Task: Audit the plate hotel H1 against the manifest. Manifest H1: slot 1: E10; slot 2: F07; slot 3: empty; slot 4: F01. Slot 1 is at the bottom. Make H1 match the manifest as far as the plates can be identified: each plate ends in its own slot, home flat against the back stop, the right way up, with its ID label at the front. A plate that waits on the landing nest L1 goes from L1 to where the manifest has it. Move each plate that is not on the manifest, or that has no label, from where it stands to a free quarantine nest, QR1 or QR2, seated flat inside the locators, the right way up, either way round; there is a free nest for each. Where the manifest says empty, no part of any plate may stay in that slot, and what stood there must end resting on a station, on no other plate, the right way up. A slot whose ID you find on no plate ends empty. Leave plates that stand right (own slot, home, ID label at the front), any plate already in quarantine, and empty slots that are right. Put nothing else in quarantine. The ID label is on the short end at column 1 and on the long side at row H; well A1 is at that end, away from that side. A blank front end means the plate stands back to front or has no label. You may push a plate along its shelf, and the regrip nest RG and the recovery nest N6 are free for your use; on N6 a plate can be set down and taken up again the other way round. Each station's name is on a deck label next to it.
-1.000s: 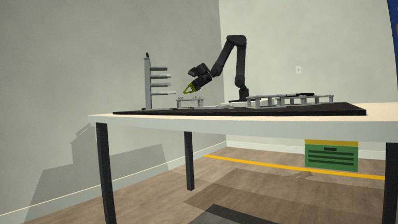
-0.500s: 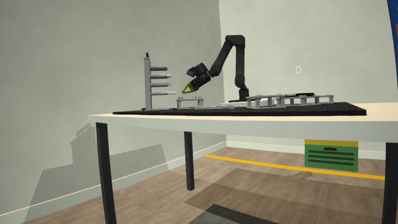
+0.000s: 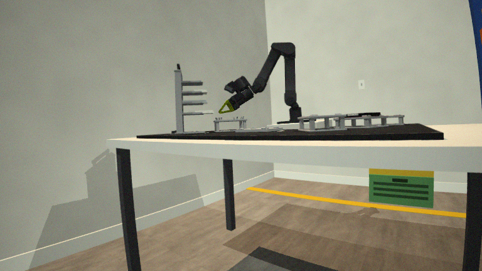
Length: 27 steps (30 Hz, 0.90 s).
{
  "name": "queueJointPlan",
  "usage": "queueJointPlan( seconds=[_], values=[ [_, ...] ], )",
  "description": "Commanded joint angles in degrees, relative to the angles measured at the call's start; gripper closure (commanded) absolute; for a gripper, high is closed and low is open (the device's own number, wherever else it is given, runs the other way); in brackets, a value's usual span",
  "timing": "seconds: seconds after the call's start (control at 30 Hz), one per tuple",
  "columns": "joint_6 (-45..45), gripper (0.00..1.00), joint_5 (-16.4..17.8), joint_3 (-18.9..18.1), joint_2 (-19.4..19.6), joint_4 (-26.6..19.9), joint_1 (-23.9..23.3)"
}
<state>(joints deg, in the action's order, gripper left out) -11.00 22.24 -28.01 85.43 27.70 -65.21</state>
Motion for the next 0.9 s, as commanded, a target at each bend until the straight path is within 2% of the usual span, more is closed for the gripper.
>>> queueJointPlan(
  seconds=[0.0, 0.87],
  values=[
    [0.10, 1.00, -0.16, -0.63, -0.05, 0.27, 0.11],
    [0.87, 1.00, -1.44, -3.76, 3.12, 0.62, 1.57]
  ],
)
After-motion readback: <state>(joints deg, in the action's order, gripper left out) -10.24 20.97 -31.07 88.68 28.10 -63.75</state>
